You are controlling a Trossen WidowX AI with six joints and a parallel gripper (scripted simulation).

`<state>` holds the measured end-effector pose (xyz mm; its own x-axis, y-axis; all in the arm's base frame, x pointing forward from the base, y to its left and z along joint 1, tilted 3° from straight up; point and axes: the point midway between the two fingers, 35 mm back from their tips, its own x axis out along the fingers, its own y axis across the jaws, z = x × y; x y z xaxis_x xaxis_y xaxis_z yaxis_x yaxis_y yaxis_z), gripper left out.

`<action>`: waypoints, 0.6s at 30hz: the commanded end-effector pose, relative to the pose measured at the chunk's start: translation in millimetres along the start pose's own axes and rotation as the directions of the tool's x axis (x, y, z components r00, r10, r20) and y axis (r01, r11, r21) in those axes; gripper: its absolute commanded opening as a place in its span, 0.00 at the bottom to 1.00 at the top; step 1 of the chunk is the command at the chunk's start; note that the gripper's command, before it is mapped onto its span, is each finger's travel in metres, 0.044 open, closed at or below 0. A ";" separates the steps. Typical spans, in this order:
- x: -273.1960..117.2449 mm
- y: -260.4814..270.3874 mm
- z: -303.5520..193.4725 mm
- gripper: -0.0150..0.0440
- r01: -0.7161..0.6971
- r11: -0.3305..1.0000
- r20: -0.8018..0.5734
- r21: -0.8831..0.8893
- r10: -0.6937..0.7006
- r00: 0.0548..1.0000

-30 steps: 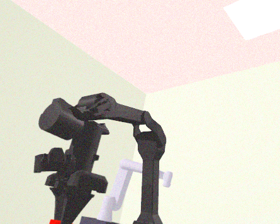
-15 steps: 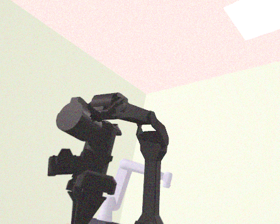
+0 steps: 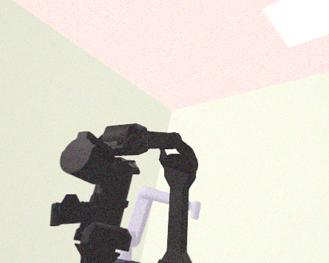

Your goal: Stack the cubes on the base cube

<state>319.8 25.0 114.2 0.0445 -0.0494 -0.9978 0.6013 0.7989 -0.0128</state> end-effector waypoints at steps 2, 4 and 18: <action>3.0 -1.5 -1.0 0.43 0.006 1.000 -0.003 0.007 -0.006 1.000; 3.0 -1.5 -1.0 0.43 0.006 1.000 -0.003 0.007 -0.006 1.000; 25.8 -0.5 0.1 0.43 0.006 1.000 -0.003 0.001 -0.006 1.000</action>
<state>322.9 24.2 97.6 0.0519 -0.0488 -0.9975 0.6040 0.7970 -0.0075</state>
